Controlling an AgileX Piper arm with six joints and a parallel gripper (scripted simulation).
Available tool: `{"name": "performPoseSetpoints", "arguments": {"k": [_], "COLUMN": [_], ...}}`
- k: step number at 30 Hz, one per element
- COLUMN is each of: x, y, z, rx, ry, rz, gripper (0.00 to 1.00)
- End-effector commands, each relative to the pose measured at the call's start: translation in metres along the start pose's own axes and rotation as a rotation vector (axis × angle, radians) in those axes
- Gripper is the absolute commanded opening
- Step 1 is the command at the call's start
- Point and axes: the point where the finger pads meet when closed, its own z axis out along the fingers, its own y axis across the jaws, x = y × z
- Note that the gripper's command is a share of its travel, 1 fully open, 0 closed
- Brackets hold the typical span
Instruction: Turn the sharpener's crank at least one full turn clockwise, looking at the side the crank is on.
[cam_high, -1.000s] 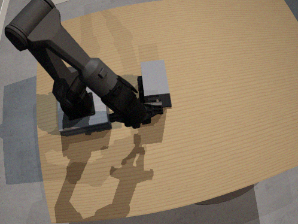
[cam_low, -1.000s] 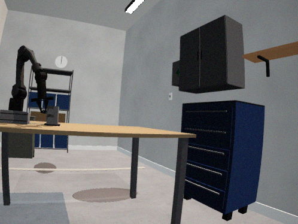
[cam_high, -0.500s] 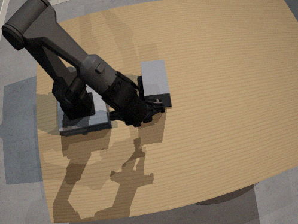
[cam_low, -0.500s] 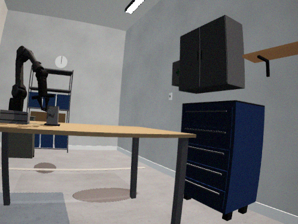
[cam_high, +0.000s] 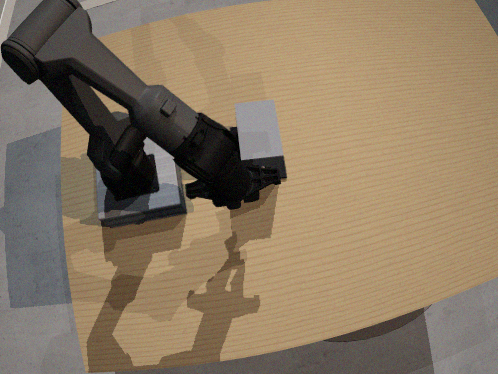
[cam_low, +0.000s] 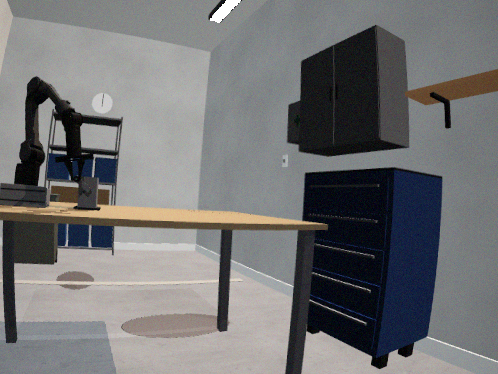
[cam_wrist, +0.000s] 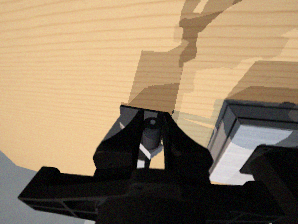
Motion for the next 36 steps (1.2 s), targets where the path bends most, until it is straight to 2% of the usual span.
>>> {"name": "performPoseSetpoints", "arguments": {"k": [1,36], "x": [0.000,0.000], "y": [0.002,0.034], "z": [-0.002,-0.014], "rx": [-0.007,-0.004], "ry": [-0.003,-0.001], "rz": [-0.001,0.001], "gripper": [0.20,0.20]}}
